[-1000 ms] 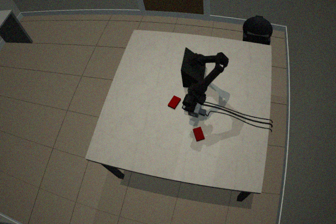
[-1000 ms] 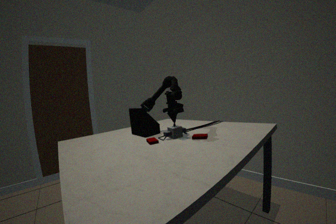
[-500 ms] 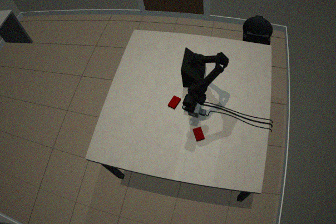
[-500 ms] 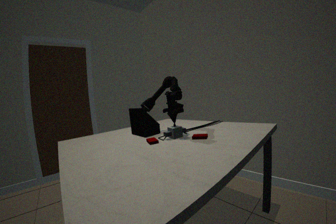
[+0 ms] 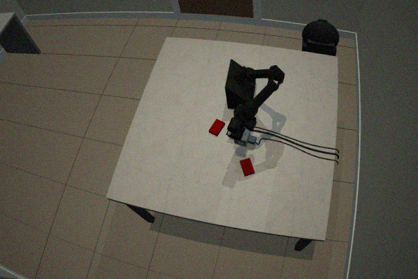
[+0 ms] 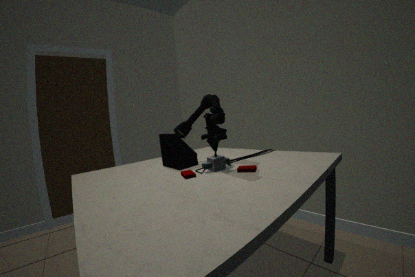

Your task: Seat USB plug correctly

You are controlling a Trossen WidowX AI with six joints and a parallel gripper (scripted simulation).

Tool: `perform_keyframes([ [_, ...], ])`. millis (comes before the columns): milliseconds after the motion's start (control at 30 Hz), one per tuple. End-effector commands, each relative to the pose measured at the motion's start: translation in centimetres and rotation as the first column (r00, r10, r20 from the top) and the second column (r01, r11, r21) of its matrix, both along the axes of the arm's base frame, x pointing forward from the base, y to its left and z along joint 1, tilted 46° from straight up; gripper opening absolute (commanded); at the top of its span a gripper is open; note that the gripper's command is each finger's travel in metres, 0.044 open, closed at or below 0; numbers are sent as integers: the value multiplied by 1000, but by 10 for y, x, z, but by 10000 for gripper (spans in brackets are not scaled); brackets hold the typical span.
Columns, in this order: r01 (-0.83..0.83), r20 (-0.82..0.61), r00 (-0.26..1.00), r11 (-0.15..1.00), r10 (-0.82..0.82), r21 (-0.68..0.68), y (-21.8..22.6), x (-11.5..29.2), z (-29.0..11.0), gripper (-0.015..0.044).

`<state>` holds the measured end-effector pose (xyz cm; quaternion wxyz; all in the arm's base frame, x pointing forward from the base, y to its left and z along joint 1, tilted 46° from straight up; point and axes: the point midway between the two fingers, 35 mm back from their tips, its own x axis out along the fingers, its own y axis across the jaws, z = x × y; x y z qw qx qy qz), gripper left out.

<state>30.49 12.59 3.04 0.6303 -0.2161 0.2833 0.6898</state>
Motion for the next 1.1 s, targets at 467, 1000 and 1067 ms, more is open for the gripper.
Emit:
perform_keyframes([
  [467, 3, -6, 1000, 1000, -3, 5, 2, -1, -2, 0],
  [1000, 3, -6, 1000, 1000, -3, 5, 4, -1, -3, 0],
  [1067, 3, -6, 1000, 1000, -3, 5, 4, -1, -3, 0],
])
